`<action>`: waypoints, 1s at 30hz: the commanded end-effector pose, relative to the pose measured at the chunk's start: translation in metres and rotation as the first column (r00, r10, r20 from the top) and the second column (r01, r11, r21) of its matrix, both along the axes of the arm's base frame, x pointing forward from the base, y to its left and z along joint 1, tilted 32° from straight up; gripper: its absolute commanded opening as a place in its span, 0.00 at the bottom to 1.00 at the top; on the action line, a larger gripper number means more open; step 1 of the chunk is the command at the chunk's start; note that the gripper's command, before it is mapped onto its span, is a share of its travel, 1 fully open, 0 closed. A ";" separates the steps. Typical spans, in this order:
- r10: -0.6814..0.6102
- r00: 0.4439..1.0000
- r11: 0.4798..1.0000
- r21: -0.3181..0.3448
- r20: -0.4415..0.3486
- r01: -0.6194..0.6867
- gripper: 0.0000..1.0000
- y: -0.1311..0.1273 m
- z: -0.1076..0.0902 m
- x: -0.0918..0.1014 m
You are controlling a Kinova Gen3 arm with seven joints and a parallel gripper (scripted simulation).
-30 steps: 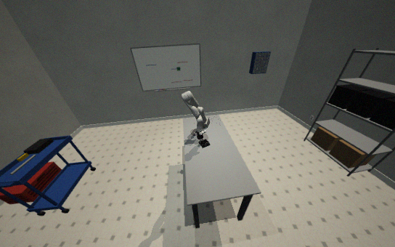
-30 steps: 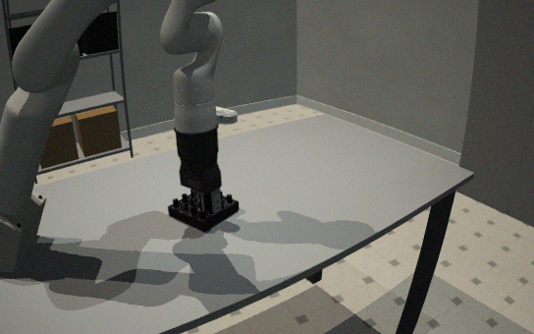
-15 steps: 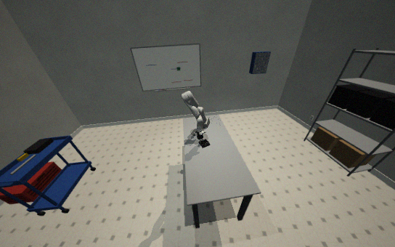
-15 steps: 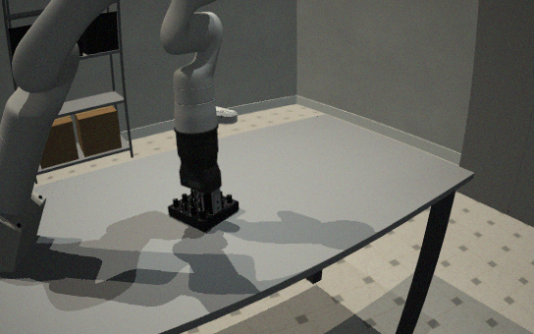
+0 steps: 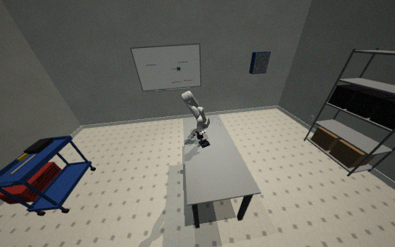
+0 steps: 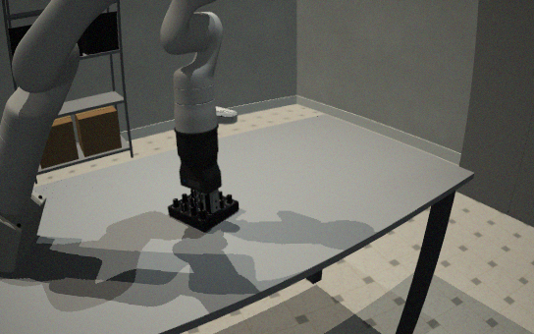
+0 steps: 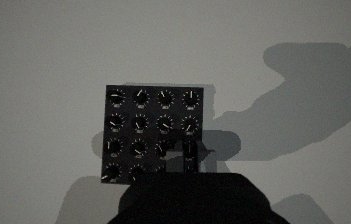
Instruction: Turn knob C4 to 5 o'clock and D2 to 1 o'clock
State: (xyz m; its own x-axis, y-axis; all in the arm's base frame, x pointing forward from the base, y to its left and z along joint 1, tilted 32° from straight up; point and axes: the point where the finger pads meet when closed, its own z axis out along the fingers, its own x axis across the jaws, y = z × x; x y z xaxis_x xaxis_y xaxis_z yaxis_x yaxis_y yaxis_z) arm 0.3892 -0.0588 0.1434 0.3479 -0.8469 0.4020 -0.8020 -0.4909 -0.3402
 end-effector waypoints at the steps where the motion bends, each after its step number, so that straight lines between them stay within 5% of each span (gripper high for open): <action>1: 0.000 1.000 1.000 0.000 0.001 0.000 0.30 0.000 0.000 0.000; 30: -0.006 1.000 1.000 0.003 0.002 0.006 0.30 0.000 0.000 0.000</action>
State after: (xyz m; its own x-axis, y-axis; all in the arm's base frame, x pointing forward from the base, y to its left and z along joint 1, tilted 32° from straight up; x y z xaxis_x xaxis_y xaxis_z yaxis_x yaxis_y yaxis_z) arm 0.3892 -0.0588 0.1434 0.3438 -0.8495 0.4002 -0.8038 -0.4865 -0.3422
